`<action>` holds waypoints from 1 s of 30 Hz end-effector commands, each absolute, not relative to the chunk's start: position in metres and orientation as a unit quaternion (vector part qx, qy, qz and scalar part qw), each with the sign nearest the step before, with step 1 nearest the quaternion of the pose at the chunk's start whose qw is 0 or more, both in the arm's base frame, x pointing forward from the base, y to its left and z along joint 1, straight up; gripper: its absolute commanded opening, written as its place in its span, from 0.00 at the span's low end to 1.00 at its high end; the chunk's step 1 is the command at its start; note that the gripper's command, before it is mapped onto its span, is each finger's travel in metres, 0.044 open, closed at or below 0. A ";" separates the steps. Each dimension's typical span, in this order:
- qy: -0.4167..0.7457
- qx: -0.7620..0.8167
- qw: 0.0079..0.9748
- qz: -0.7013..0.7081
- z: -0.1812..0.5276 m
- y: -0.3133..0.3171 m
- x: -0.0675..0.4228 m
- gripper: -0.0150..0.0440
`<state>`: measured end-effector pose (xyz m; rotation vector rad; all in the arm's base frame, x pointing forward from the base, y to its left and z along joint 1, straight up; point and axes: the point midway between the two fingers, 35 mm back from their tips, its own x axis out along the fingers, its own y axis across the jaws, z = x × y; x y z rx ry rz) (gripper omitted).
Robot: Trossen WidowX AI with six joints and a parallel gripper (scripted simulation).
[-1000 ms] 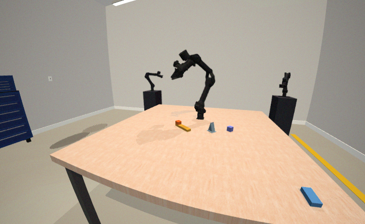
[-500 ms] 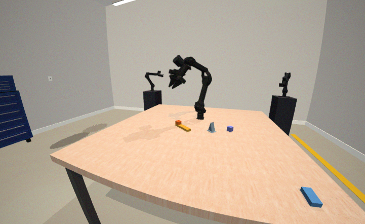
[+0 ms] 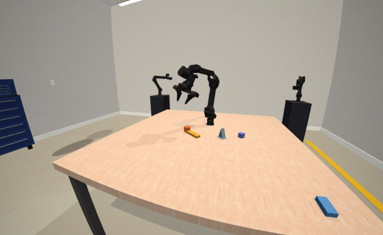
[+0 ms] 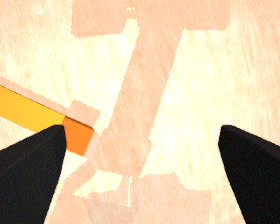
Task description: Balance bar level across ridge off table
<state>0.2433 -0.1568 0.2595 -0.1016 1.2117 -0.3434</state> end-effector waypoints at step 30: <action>0.626 -0.321 0.640 0.309 0.141 -0.078 0.274 0.79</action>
